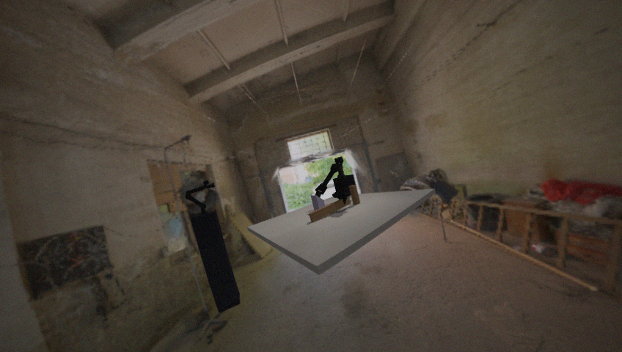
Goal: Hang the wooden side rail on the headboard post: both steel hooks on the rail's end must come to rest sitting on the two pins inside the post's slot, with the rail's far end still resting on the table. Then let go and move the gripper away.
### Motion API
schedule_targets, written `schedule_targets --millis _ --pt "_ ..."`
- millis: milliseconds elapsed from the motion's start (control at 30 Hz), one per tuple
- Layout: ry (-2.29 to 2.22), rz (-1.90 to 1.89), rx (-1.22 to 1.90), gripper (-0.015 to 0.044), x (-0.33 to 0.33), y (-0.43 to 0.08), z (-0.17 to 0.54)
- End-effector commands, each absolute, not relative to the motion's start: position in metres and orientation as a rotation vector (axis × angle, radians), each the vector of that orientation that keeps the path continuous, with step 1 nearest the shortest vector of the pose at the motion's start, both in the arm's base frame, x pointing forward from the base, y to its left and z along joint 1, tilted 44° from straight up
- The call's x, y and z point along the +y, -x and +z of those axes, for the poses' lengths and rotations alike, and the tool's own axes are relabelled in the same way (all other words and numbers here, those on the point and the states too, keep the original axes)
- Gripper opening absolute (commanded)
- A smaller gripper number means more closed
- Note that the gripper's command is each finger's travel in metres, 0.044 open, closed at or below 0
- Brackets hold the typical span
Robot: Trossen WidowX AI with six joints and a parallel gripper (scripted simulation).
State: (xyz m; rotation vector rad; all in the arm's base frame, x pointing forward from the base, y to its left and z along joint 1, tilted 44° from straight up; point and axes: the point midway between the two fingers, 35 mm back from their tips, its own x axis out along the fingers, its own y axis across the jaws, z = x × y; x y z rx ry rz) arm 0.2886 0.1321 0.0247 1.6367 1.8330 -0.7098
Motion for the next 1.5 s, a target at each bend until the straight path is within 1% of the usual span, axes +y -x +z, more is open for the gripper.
schedule_targets --millis 0,1467 --pt "-1.647 -0.705 1.822 0.0000 0.1321 -0.2896 0.0286" --pt "-1.647 -0.704 1.822 0.0000 0.1356 -0.2912 0.0325"
